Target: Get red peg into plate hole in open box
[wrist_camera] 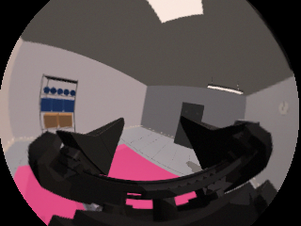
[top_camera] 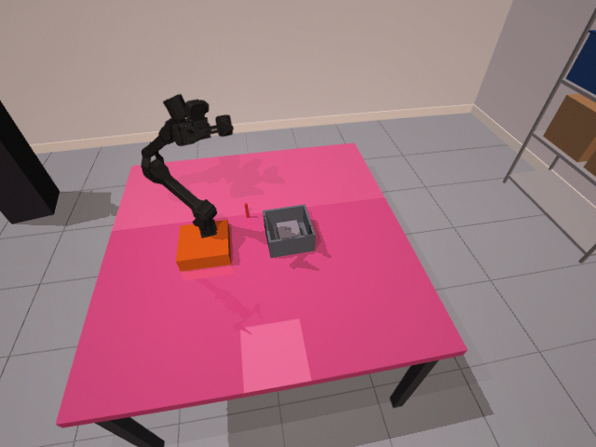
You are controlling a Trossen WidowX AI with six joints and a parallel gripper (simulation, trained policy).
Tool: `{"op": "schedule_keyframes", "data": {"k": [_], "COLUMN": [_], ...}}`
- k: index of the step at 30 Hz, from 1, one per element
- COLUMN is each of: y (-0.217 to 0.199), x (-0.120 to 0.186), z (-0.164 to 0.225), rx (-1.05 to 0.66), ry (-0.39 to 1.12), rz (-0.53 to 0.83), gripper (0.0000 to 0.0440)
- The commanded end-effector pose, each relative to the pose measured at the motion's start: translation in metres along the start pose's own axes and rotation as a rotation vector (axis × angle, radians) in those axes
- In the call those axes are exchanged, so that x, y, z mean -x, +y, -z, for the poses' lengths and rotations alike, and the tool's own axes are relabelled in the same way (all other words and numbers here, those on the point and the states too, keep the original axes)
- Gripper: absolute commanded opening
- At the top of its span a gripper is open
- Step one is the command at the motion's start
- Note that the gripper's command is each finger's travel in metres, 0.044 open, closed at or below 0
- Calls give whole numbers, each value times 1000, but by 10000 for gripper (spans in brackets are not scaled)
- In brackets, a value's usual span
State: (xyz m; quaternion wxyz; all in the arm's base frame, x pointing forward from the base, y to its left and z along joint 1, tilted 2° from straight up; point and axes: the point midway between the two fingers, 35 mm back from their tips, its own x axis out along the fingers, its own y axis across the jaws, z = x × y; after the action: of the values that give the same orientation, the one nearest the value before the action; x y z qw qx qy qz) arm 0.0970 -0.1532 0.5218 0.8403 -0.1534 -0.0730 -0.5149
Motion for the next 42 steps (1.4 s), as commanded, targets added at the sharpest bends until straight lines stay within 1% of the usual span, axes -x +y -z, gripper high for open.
{"op": "schedule_keyframes", "data": {"k": [1,6,10,15,20,25,29,35,42], "y": [20,49,72,102,133,162,185,215,239], "x": [-14,-25,-27,-24,-12,8,29,67,116], "z": [32,73,105,142,176,206,226,248,263], "rx": [-11,-15,-14,-9,1,16,31,58,94], "ry": [117,270,392,545,698,852,978,1156,1332], "rz": [-55,-134,-197,-274,-347,-413,-457,-497,-502], "gripper": [440,440,440,440,440,440,440,440,440]}}
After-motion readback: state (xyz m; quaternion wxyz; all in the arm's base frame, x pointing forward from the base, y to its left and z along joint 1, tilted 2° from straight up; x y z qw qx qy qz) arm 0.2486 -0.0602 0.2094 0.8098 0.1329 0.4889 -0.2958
